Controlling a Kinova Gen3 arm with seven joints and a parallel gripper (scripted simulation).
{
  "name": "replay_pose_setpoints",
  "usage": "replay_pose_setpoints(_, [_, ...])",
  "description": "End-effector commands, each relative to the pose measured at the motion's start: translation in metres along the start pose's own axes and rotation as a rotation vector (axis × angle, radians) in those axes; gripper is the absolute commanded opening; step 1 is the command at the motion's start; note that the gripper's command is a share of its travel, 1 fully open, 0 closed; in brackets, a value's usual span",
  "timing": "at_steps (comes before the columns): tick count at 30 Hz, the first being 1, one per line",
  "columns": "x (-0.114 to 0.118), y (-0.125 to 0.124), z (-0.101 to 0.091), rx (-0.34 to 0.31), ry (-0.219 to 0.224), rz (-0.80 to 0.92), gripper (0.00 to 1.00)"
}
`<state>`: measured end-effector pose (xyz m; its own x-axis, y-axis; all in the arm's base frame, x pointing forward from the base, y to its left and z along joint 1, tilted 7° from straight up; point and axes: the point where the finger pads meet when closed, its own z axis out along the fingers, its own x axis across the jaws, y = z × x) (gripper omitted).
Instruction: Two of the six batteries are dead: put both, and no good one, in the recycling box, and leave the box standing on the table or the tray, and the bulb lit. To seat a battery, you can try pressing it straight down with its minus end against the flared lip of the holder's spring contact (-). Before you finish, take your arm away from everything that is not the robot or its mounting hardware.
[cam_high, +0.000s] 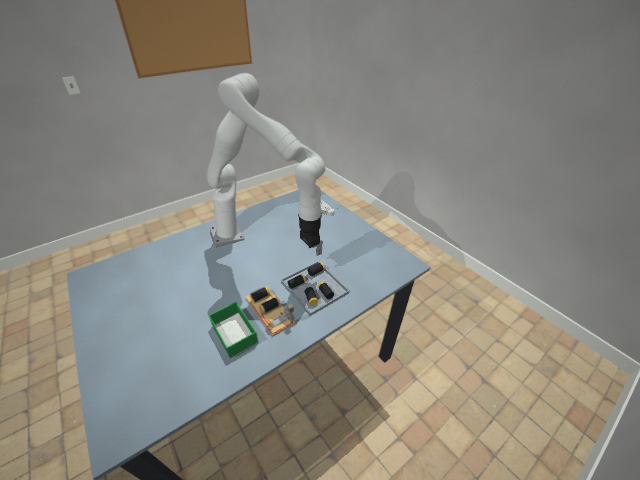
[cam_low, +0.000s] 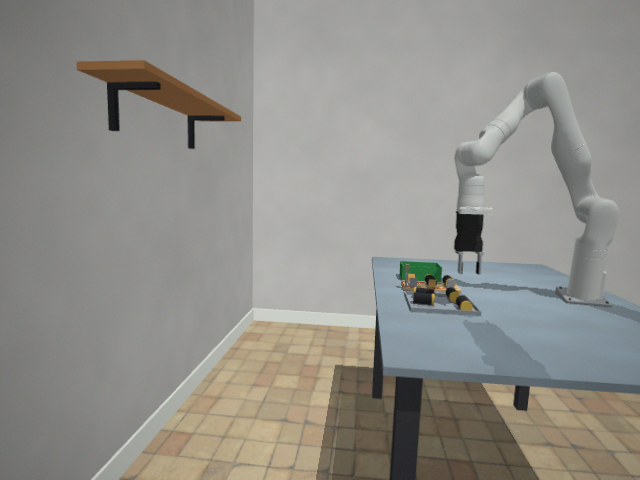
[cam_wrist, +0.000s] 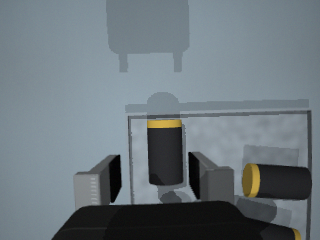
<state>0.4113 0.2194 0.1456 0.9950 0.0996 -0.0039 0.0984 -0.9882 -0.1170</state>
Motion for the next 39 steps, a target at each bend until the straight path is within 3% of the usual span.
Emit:
replay_pose_setpoints(1, [0.007,0.0,-0.022,0.003,0.027,0.004,0.9])
replay_pose_setpoints(16, [0.013,0.006,-0.03,0.003,0.027,0.004,0.9])
replay_pose_setpoints(26, [0.068,0.059,-0.031,0.003,0.027,0.004,0.9])
replay_pose_setpoints(39, [0.108,0.097,-0.032,0.003,0.027,0.004,0.9])
